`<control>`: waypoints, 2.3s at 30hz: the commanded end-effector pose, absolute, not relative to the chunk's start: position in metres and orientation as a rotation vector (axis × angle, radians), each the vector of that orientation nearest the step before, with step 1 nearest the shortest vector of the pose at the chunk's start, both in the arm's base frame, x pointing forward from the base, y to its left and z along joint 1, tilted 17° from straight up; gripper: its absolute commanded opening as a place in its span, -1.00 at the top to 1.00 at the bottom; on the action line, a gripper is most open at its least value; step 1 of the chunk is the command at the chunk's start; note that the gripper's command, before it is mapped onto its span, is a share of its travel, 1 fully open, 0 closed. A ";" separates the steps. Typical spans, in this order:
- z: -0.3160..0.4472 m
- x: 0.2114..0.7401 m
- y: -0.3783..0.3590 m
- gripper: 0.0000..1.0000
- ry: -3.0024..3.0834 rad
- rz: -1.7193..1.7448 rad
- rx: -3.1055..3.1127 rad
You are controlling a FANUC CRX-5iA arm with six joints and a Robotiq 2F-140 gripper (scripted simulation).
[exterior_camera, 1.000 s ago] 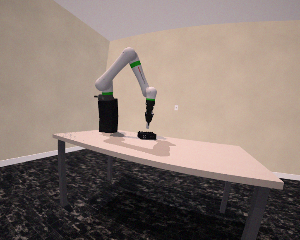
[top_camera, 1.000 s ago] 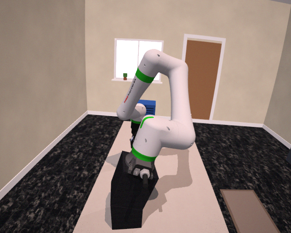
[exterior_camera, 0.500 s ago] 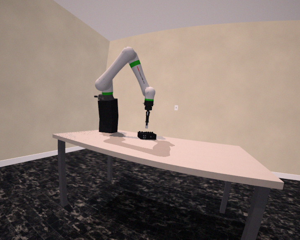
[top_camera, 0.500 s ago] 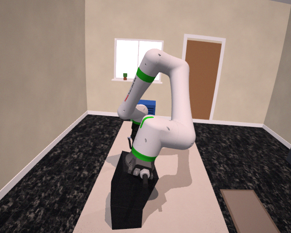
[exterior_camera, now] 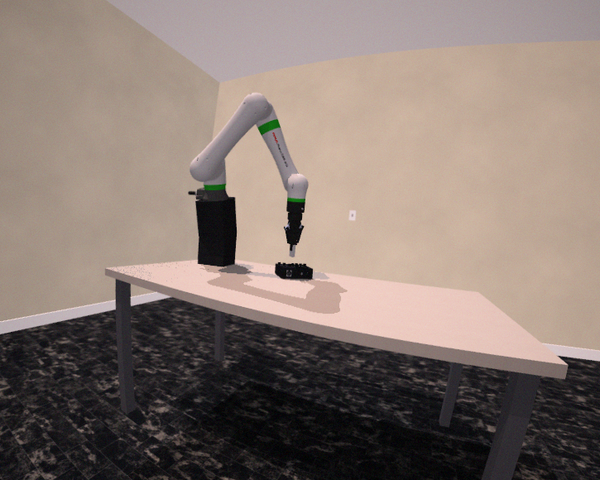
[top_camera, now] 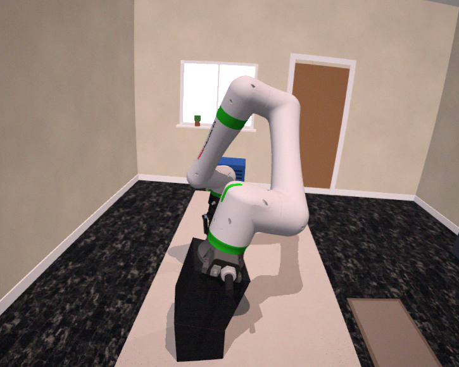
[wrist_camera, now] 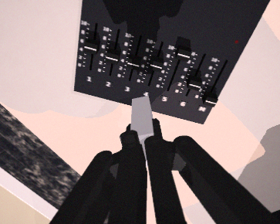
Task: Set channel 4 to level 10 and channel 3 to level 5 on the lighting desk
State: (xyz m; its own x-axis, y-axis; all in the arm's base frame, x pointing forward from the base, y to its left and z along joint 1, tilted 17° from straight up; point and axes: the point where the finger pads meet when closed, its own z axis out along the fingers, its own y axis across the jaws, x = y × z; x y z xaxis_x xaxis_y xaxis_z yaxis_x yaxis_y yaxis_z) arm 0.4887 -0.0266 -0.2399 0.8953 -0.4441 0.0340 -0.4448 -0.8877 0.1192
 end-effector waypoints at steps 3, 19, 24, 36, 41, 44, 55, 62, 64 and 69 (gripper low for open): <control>-0.240 0.489 -0.026 1.00 -1.148 0.165 2.695; -0.240 0.489 -0.026 1.00 -1.285 0.230 2.585; -0.240 0.489 -0.026 1.00 -1.285 0.230 2.585; -0.240 0.489 -0.026 1.00 -1.285 0.230 2.585; -0.240 0.489 -0.026 1.00 -1.285 0.231 2.585; -0.240 0.489 -0.026 1.00 -1.285 0.231 2.584; -0.243 0.489 -0.028 1.00 -1.286 0.236 2.580; -0.246 0.490 -0.029 1.00 -1.286 0.238 2.579; -0.248 0.490 -0.030 1.00 -1.286 0.238 2.579; -0.253 0.490 -0.031 1.00 -1.286 0.238 2.579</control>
